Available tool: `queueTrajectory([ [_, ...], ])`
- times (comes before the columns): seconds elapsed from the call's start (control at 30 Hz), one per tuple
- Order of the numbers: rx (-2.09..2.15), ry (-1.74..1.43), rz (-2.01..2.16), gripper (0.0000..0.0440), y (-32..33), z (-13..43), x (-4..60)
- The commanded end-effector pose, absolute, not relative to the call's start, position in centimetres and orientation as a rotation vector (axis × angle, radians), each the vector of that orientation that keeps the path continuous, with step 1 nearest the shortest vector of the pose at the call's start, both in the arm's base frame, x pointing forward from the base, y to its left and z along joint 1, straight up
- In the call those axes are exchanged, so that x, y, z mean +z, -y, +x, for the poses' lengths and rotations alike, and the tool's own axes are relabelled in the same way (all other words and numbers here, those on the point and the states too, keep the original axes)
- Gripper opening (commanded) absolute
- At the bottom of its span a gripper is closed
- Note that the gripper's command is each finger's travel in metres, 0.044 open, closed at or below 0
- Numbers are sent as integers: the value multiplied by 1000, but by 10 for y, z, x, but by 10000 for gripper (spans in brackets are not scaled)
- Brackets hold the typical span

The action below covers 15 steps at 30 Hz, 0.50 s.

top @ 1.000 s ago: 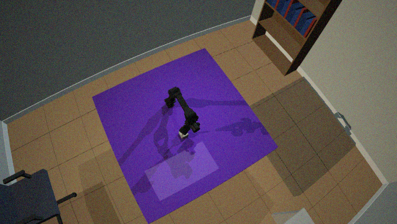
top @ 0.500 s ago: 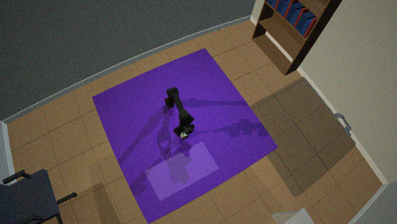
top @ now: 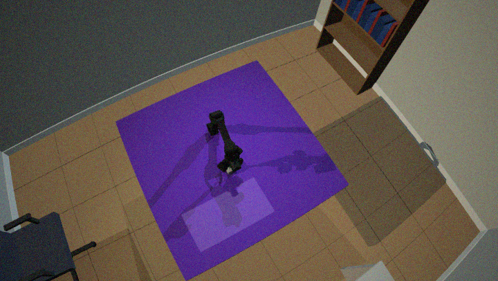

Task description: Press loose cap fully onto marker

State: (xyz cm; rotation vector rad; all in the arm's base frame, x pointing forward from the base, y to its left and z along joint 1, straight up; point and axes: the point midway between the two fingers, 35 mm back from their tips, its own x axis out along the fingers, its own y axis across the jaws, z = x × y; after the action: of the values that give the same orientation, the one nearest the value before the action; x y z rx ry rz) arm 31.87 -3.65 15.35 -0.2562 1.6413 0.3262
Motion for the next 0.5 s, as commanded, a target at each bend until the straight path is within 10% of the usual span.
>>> queueTrajectory([
  [0.0, 350, -1656, -251, 0, 36, 319, 141],
  [0.4, 402, -1671, -269, 1, 36, 317, 109],
  [0.47, 404, -1680, -273, 54, 36, 316, 105],
])
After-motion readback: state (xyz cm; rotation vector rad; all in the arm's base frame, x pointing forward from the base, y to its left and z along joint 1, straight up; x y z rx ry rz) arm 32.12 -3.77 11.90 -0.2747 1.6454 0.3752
